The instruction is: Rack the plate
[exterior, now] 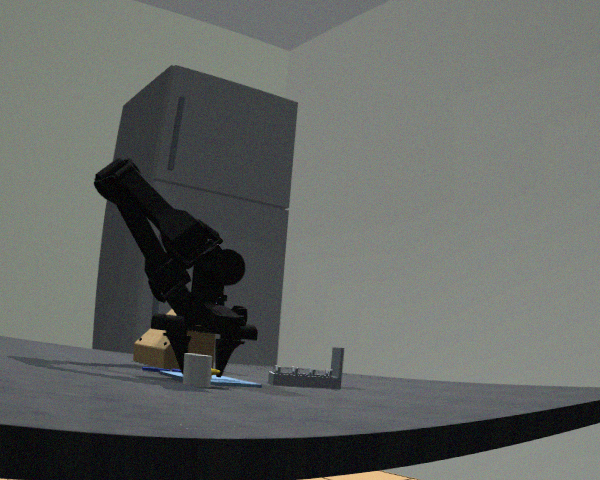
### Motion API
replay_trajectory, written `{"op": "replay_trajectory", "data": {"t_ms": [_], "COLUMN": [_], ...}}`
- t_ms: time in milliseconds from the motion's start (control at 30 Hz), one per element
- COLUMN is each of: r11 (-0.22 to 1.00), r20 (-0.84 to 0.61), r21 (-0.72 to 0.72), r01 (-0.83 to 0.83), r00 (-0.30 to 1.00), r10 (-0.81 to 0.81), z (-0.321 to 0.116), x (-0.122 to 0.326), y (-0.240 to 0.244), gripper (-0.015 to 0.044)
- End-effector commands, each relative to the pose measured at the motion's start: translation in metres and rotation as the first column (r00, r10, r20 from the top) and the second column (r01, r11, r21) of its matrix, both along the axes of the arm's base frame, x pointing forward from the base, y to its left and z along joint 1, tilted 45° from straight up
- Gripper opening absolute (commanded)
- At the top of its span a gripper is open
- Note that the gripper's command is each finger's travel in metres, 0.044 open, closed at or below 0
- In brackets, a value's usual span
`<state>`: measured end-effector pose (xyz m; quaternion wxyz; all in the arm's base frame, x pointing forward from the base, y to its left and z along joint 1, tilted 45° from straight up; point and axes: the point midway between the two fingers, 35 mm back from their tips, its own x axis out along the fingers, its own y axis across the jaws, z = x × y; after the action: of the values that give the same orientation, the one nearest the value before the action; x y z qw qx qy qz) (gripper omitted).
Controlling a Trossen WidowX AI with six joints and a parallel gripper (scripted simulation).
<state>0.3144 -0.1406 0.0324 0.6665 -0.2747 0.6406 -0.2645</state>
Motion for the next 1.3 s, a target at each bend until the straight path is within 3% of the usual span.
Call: {"op": "replay_trajectory", "data": {"t_ms": [0, 200, 1033, 1267], "r11": [1.000, 1.000, 1.000, 0.998], "r20": [0.004, 0.005, 0.002, 0.060], "r21": [0.005, 0.017, 0.009, 0.022], "r01": [-0.001, -0.002, -0.001, 0.056], "r00": [1.000, 1.000, 1.000, 0.997], "r10": [0.001, 0.002, 0.001, -0.057], "z": [0.008, 0.029, 0.113, 0.097], "x": [0.004, 0.010, 0.009, 0.003], "y": [0.009, 0.035, 0.126, 0.147], "gripper": [0.0153, 0.0000, 0.0000, 0.0000]}}
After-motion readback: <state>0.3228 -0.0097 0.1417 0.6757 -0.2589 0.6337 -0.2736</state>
